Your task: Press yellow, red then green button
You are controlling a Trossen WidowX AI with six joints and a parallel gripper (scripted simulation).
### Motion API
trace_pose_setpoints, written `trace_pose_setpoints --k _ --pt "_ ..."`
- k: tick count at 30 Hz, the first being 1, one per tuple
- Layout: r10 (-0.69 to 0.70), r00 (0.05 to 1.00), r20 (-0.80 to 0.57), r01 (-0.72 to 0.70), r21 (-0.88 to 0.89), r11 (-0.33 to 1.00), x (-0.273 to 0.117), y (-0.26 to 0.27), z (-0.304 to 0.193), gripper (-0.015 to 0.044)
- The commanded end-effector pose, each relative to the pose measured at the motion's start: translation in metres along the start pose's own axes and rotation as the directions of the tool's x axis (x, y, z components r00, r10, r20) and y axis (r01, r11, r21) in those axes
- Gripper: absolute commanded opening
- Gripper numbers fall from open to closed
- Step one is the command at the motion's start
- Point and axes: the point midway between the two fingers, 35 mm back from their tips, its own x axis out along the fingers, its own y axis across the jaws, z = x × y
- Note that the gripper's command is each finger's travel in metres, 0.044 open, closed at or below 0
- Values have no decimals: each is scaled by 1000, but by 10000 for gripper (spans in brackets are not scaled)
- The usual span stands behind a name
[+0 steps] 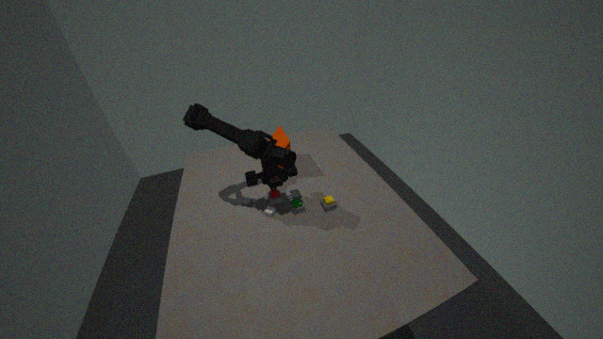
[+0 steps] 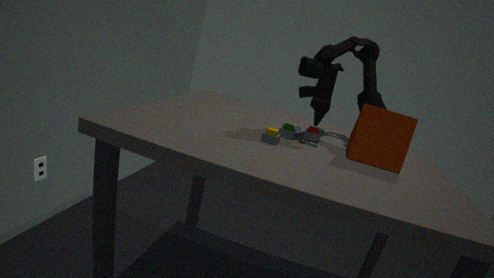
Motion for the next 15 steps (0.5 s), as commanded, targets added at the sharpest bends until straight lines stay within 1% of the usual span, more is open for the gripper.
trace_pose_setpoints --k 1,4,9,15 --pt "7 1000 10 -7 9 1000 -17 0 2 20" --pt "7 1000 11 -7 9 1000 -19 1 3 20" --pt "9 1000 10 -9 8 1000 -76 1 2 20" --pt "9 1000 10 -9 8 1000 -79 2 3 20"
